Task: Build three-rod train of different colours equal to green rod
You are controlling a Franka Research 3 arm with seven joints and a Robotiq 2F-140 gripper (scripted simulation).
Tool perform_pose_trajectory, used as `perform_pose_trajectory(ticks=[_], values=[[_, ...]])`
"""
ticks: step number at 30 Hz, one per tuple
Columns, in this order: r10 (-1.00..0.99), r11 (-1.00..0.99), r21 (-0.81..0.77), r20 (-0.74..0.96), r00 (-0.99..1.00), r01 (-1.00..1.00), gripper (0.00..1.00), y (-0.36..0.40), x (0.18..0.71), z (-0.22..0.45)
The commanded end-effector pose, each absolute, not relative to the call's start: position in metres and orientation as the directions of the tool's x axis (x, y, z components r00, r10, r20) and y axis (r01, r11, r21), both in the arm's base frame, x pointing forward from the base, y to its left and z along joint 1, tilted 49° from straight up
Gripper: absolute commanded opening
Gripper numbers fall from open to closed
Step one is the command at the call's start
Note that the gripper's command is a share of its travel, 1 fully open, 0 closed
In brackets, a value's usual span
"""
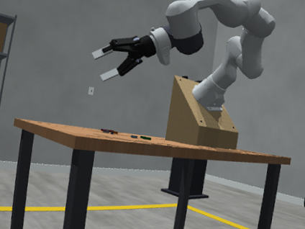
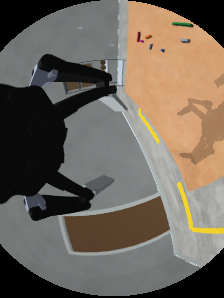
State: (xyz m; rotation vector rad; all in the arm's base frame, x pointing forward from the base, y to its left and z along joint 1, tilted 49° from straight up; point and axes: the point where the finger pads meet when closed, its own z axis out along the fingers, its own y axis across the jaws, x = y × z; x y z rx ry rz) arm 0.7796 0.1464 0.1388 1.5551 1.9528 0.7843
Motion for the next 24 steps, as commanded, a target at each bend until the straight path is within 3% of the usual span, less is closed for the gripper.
perform_pose_trajectory(ticks=[1,19,24], values=[[0.978,0.173,0.715,-0.042,-0.206,0.677,1.0,0.146,0.78,0.139],[0.977,0.178,0.715,-0.045,-0.21,0.676,1.0,0.146,0.78,0.139],[0.939,0.319,0.702,-0.141,-0.315,0.637,1.0,0.136,0.782,0.125]])
